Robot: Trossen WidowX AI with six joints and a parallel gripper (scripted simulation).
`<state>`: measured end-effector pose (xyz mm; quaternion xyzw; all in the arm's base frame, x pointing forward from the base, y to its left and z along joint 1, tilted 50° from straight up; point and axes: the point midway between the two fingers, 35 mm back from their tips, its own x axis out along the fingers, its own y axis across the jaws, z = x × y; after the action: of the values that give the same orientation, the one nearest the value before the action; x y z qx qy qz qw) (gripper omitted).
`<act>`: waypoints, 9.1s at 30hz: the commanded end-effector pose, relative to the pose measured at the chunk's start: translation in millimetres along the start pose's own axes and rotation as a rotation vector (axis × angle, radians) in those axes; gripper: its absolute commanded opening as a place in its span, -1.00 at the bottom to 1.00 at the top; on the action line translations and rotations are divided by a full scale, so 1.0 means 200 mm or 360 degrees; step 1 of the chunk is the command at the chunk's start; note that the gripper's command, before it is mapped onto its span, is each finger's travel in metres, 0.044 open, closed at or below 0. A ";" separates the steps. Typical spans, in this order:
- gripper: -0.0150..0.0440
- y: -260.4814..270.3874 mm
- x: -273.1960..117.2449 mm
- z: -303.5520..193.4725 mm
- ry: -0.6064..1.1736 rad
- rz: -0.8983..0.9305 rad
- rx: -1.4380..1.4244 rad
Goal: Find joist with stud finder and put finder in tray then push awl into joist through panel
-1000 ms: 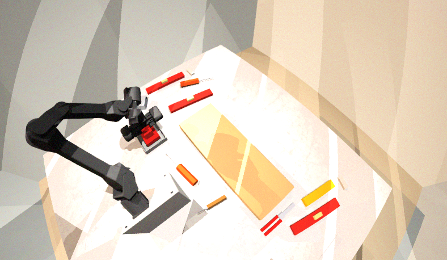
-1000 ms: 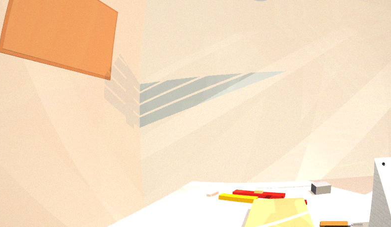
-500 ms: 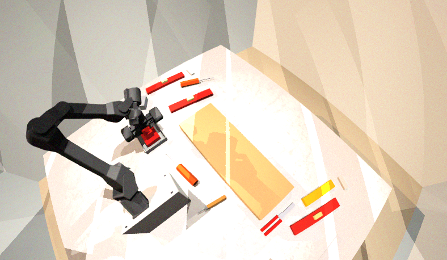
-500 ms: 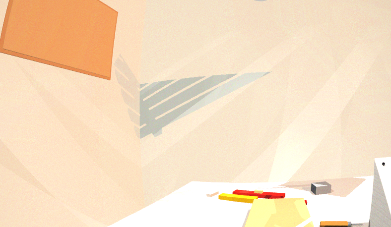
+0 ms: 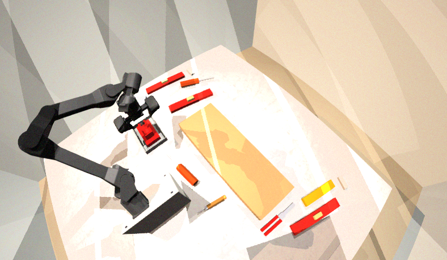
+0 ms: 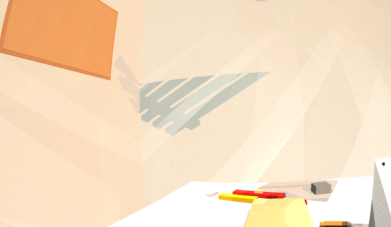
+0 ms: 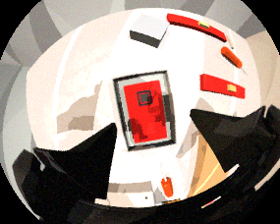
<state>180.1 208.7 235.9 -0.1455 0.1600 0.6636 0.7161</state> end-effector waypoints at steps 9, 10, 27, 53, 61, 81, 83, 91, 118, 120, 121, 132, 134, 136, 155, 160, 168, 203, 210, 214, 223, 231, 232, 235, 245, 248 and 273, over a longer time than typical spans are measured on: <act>1.00 -0.41 -0.03 -0.38 0.0225 -0.0182 0.0563; 1.00 -0.46 -0.04 -0.46 0.0255 -0.0205 0.0653; 1.00 -0.62 -0.32 -1.76 0.0469 -0.0369 0.2154; 1.00 -0.39 -0.30 -2.17 0.0406 -0.0291 0.2710; 1.00 -0.40 -0.24 -2.19 0.0406 -0.0292 0.2710; 1.00 -0.39 -0.10 -2.22 0.0401 -0.0285 0.2710; 1.00 -0.39 -0.10 -2.22 0.0401 -0.0285 0.2710; 0.38 -0.39 -0.10 -2.22 0.0401 -0.0285 0.2710; -0.49 -0.42 -0.46 -2.14 0.0414 -0.0308 0.2711; -0.49 -0.42 -0.54 -2.12 0.0414 -0.0306 0.2710; -0.49 -0.41 -0.57 -2.11 0.0414 -0.0304 0.2710; -0.49 -0.37 -0.72 -2.06 0.0352 -0.0296 0.2702; -0.49 -0.34 -0.73 -2.06 0.0289 -0.0300 0.2693; -0.49 -0.32 -0.75 -2.06 0.0218 -0.0307 0.2682; -0.49 -0.10 -0.89 -2.02 -0.0453 -0.0535 0.2490; -0.49 -0.05 -0.92 -2.01 -0.0616 -0.0642 0.2418; -0.49 0.03 -0.98 -1.98 -0.0858 -0.0848 0.2290; -0.49 0.16 -1.02 -1.89 -0.1089 -0.1220 0.2106; -0.49 0.14 -0.95 -1.89 -0.0851 -0.0980 0.2302; -0.49 0.12 -0.92 -1.90 -0.0695 -0.0873 0.2410; -0.49 0.10 -0.87 -1.93 -0.0307 -0.0723 0.2632; -0.49 0.06 -0.85 -1.96 0.0042 -0.0703 0.2800; -0.49 0.06 -0.85 -1.96 0.0085 -0.0708 0.2818; -0.49 0.04 -0.85 -1.97 0.0214 -0.0732 0.2869; -0.49 -0.04 -0.86 -1.98 0.0606 -0.0891 0.2964; -0.49 -0.07 -0.86 -1.98 0.0707 -0.0948 0.2959; -0.49 -0.45 -0.88 -1.81 0.1086 -0.1896 0.2858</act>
<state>231.5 -110.6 -26.4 0.2070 0.6941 -0.1763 0.6666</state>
